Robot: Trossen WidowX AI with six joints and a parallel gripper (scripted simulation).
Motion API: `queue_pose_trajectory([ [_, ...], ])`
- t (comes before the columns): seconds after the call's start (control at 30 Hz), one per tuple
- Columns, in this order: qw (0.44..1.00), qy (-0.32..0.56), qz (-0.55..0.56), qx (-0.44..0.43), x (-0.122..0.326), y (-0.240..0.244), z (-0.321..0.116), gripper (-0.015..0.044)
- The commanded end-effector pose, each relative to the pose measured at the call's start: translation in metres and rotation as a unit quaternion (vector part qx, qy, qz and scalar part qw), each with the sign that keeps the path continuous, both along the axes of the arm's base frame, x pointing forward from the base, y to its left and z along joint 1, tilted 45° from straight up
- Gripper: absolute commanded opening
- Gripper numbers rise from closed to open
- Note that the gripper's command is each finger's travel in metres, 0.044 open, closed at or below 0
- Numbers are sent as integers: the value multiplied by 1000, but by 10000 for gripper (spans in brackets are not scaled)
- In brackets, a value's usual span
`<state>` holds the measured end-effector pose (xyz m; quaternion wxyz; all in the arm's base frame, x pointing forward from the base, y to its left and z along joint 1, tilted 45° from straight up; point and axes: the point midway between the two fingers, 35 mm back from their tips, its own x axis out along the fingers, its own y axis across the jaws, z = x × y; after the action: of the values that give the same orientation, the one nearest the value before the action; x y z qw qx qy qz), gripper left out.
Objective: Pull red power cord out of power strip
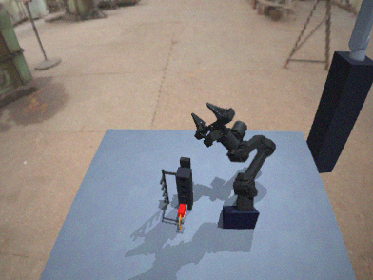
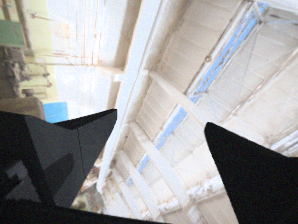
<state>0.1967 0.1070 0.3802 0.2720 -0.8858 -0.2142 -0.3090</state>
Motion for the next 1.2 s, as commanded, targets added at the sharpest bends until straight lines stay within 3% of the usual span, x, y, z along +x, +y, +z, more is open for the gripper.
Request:
queue_pose_trajectory([
  [0.0, 1000, 6, 2, 0, 2, 1, -1, 374],
  [0.27, 964, 261, 39, 11, 91, 42, -76, 164],
  [0.53, 856, 503, -13, 119, 149, 39, -178, 160],
  [0.77, 698, 659, -166, 223, 160, 11, -281, 160],
  [0.97, 546, 699, -354, 296, 137, -30, -350, 160],
  [1.17, 416, 646, -553, 323, 100, -74, -384, 160],
])
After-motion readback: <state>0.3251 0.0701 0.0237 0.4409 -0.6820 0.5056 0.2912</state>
